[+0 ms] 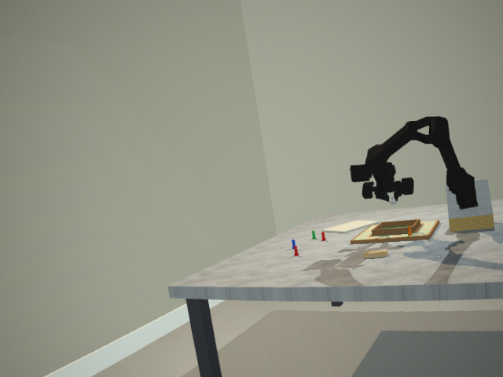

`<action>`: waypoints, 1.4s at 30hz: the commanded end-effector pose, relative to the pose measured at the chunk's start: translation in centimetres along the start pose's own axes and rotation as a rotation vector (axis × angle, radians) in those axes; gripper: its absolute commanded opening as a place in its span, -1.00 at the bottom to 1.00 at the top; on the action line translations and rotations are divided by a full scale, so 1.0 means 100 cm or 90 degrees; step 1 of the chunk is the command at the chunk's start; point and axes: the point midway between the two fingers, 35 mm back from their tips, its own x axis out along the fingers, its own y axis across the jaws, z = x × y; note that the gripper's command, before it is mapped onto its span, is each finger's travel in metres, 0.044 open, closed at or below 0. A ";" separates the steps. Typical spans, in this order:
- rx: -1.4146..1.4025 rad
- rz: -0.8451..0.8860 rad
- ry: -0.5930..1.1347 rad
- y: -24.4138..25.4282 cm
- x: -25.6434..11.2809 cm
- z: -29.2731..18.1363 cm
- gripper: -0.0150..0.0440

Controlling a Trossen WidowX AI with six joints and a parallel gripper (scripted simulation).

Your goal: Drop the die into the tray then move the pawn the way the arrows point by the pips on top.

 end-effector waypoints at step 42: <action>0.000 -0.002 0.536 -0.001 0.023 0.011 1.00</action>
